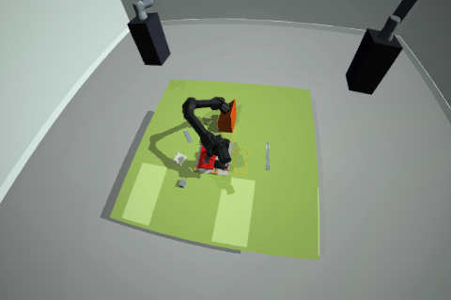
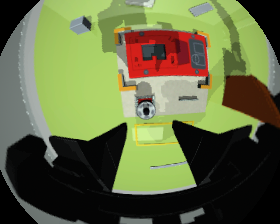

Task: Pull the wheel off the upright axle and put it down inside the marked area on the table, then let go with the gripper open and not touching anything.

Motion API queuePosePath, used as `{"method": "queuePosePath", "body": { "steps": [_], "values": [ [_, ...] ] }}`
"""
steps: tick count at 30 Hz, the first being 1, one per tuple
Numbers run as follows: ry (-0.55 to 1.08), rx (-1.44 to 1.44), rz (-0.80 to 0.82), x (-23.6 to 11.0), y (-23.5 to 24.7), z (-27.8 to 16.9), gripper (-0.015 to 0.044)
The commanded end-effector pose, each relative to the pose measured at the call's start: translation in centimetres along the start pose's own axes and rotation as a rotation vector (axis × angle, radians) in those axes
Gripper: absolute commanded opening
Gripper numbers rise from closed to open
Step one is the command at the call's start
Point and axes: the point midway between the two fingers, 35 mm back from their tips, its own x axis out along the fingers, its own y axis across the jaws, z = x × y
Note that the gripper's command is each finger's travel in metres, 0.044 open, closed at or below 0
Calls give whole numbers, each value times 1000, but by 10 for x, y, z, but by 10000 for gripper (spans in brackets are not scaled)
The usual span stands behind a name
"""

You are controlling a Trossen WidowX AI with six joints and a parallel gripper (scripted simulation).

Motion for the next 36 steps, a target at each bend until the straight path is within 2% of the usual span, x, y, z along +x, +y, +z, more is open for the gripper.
{"method": "queuePosePath", "body": {
  "steps": [1, 11, 16, 20, 28, 33, 36],
  "values": [
    [-3, 4, -1, 8, 3, -2, 300],
    [-6, 4, -1, 71, 2, -1, 300],
    [-7, 4, -2, 75, 2, -1, 300],
    [-3, 12, -9, 72, 2, 0, 195],
    [-3, 12, -9, 72, 2, 0, 142],
    [-3, 11, -9, 71, 2, 0, 10],
    [-3, 11, -9, 70, 2, 0, 0]
  ]
}}
